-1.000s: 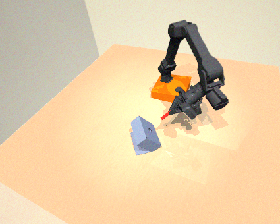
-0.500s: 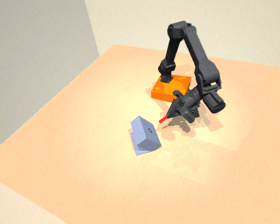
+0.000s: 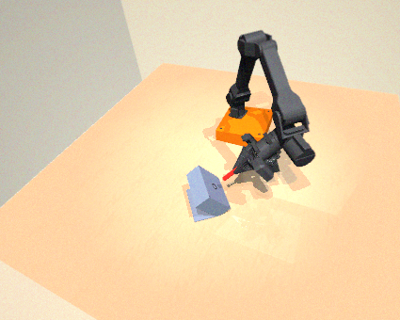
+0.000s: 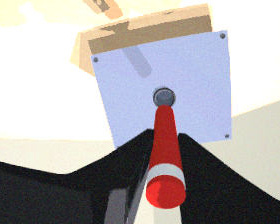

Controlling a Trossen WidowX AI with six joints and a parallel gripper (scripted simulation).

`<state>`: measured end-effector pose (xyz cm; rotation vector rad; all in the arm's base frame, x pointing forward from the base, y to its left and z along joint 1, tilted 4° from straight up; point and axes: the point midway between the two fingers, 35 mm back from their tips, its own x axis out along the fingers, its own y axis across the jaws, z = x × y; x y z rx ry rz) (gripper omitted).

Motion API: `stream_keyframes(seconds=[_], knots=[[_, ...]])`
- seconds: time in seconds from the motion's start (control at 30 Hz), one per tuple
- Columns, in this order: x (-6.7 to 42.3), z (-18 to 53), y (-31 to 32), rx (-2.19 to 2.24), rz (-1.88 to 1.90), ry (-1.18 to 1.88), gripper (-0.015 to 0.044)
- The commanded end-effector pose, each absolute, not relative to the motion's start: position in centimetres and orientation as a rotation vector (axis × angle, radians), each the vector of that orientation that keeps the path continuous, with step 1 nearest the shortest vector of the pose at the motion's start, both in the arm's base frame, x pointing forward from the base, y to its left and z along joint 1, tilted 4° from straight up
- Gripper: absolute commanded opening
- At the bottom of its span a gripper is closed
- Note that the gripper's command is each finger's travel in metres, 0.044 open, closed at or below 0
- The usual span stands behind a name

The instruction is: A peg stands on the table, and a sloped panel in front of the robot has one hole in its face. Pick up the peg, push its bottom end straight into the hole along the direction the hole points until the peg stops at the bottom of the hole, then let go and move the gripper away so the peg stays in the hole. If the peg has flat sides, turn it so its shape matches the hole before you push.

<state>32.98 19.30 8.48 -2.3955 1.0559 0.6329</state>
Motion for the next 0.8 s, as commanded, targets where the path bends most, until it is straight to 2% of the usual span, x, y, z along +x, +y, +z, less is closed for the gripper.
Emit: stream_keyframes(seconds=[0.0, 0.77], knots=[[33.1, 8.3, 19.1, -2.406, 0.629, 1.054, 0.0], [34.6, 6.9, 17.9, -2.402, 0.61, 1.051, 0.0]])
